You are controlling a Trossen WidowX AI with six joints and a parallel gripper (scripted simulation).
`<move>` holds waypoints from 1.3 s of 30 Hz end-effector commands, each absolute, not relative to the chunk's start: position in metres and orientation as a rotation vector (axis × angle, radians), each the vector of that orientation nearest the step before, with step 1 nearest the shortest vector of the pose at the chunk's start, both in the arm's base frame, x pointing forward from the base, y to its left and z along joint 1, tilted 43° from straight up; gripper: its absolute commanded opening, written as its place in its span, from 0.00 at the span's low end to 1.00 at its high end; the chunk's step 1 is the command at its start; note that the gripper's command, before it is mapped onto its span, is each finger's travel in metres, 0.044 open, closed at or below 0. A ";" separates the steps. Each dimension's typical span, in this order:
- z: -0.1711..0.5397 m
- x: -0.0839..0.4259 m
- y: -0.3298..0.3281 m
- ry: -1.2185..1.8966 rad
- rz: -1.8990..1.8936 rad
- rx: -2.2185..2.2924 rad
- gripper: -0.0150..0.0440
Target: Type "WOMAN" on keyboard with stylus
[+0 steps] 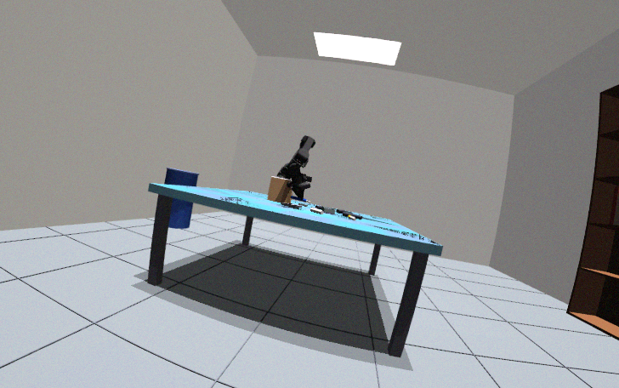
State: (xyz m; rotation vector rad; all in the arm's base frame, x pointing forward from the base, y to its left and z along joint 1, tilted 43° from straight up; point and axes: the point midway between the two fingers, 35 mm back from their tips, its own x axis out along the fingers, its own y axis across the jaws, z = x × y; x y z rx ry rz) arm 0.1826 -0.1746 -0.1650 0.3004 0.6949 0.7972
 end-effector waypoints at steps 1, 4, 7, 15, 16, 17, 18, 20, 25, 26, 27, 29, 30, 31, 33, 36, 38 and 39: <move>-0.157 0.193 -0.174 0.768 0.855 0.258 0.25; -0.153 0.200 -0.172 0.828 0.902 0.222 0.25; -0.148 0.208 -0.169 0.887 0.945 0.183 0.25; -0.133 0.227 -0.162 1.061 1.050 0.064 0.25; -0.131 0.229 -0.161 1.082 1.062 0.047 0.25; -0.129 0.231 -0.160 1.104 1.072 0.030 0.25; -0.127 0.234 -0.159 1.125 1.082 0.012 0.25; -0.122 0.239 -0.157 1.167 1.100 -0.024 0.25; -0.110 0.251 -0.151 1.270 1.135 -0.123 0.25; -0.107 0.253 -0.150 1.291 1.140 -0.143 0.25; -0.105 0.256 -0.149 1.312 1.144 -0.164 0.25; -0.099 0.261 -0.147 1.352 1.150 -0.207 0.25; -0.096 0.263 -0.146 1.372 1.153 -0.229 0.25; -0.093 0.266 -0.145 1.391 1.154 -0.252 0.25; -0.087 0.271 -0.142 1.428 1.155 -0.298 0.25; -0.077 0.279 -0.138 1.481 1.152 -0.370 0.25; -0.070 0.284 -0.135 1.514 1.146 -0.420 0.25; -0.066 0.287 -0.133 1.530 1.142 -0.445 0.25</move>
